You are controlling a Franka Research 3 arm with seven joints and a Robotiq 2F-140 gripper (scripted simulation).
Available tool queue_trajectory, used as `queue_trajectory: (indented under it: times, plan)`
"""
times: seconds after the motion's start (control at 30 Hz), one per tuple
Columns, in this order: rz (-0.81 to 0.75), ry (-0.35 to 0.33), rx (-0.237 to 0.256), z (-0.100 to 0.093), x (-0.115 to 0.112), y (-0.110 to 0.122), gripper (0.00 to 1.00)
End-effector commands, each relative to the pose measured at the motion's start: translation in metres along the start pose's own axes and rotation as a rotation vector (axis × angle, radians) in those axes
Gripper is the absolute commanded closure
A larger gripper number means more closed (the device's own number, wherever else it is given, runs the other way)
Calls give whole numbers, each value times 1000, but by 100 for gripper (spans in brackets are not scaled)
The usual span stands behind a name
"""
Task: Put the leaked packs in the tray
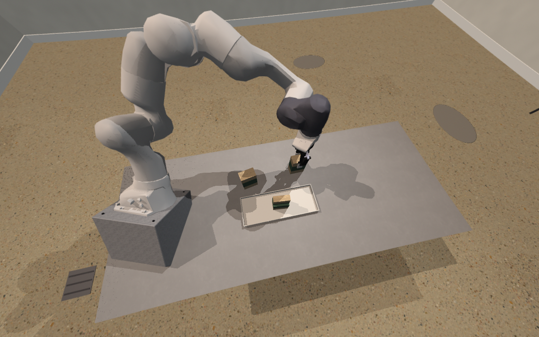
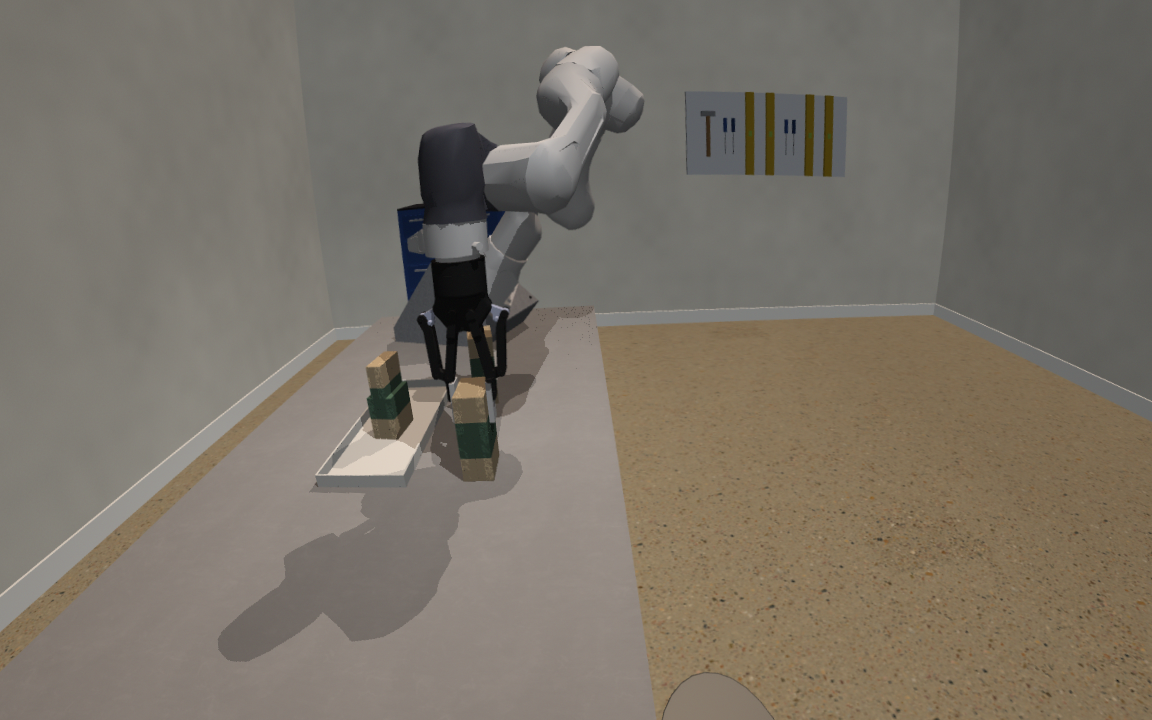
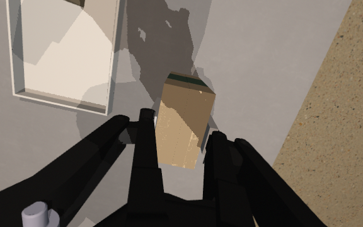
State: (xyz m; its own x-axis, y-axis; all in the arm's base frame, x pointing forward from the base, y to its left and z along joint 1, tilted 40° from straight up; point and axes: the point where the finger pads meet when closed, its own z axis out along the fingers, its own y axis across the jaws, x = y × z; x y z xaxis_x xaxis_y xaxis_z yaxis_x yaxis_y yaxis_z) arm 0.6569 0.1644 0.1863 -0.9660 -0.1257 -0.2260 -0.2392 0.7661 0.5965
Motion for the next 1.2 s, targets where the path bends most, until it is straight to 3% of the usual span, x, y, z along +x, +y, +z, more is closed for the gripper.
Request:
queue_trajectory:
  times: [0.0, 0.2, 0.23, 1.17]
  plan:
    - [-3, 0, -3, 2, 1, 0, 77]
    - [-3, 0, -3, 2, 1, 0, 77]
    - [-3, 0, -3, 2, 1, 0, 47]
    - [-3, 0, -3, 2, 1, 0, 47]
